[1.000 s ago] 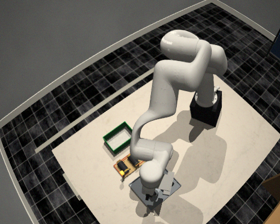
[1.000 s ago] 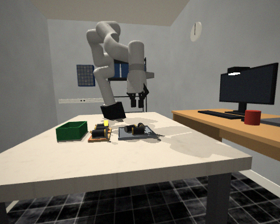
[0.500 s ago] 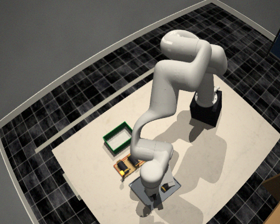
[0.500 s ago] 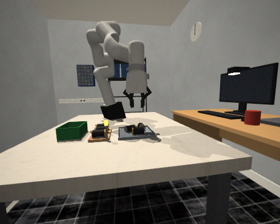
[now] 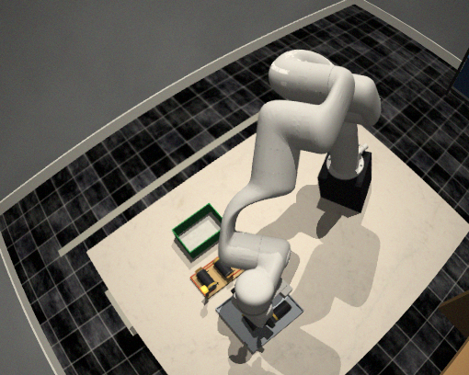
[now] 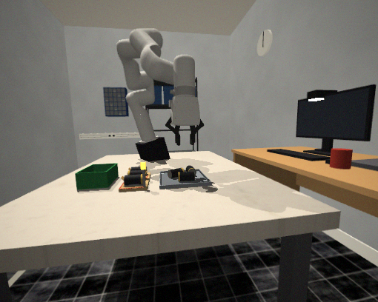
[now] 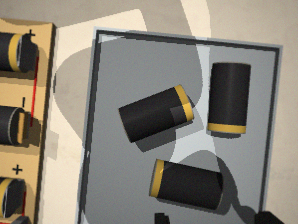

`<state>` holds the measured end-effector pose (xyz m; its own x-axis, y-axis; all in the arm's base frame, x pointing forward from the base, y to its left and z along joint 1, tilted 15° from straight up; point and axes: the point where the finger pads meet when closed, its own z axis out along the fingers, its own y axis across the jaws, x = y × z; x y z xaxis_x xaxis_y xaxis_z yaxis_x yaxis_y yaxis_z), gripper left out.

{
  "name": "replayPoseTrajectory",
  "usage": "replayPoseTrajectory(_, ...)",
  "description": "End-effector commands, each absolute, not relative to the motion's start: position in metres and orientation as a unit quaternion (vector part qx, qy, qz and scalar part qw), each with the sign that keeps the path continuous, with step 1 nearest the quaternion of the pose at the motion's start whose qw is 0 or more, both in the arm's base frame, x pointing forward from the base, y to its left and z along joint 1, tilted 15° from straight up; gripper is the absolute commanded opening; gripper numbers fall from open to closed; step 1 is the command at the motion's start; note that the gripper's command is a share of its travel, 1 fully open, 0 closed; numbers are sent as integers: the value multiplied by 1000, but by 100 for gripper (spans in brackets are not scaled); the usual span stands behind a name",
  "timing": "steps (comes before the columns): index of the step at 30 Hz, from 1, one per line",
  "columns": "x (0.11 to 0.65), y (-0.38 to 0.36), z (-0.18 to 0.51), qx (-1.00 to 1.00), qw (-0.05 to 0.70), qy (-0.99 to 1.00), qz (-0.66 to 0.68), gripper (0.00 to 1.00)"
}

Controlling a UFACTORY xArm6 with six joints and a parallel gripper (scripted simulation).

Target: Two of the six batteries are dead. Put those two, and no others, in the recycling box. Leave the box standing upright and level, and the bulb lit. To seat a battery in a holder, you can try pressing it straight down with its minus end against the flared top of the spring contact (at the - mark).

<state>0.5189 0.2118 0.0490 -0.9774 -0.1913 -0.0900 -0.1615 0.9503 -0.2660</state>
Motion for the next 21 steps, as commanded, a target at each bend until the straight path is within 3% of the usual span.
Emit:
replayPoseTrajectory(1, 520, 213, 51, -167, 44, 977, -127, 51)
replayPoseTrajectory(21, 520, 213, 51, -473, 0, 871, -135, 51)
